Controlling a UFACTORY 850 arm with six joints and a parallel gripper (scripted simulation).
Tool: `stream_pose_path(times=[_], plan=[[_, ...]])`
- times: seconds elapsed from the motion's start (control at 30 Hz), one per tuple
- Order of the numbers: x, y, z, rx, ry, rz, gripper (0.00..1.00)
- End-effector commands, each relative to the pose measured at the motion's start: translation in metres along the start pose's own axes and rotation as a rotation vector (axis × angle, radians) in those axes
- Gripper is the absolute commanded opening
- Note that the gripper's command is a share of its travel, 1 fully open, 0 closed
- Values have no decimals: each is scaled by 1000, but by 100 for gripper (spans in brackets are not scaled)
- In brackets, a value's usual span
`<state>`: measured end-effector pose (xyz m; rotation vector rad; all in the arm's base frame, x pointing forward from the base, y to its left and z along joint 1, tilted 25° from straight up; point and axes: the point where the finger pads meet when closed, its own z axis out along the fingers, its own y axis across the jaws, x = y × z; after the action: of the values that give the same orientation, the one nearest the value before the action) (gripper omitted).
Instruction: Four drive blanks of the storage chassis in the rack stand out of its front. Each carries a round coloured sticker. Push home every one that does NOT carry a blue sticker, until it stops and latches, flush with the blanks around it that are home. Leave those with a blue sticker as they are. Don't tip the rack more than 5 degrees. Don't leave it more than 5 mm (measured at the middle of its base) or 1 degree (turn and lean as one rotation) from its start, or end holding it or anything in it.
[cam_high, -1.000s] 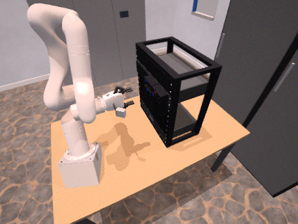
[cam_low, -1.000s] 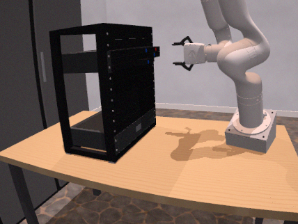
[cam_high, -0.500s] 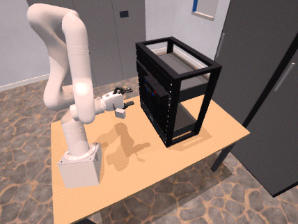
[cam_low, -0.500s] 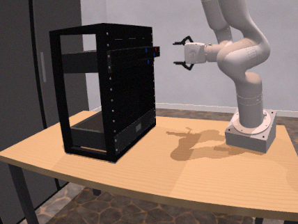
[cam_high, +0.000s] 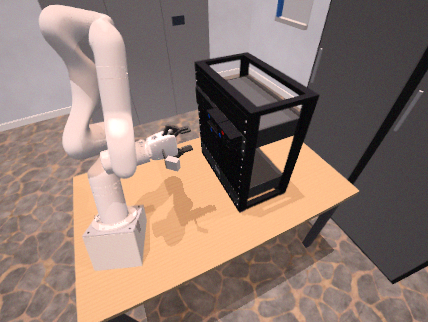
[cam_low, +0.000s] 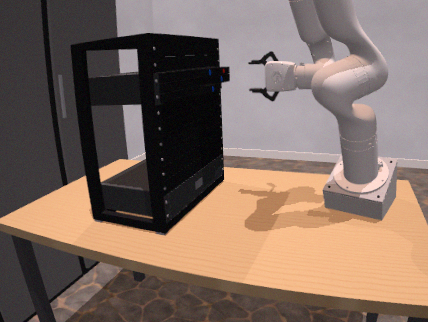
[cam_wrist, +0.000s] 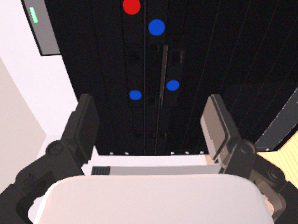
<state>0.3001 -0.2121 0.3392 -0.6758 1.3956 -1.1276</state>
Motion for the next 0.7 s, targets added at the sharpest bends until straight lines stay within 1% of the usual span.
stream_pose_path(times=[0.0, 0.47, 0.67], plan=[[0, -1, 0, 1, 0, -1, 100], [0, 0, 1, 2, -1, 0, 100], [-10, 1, 11, 3, -4, 2, 100]])
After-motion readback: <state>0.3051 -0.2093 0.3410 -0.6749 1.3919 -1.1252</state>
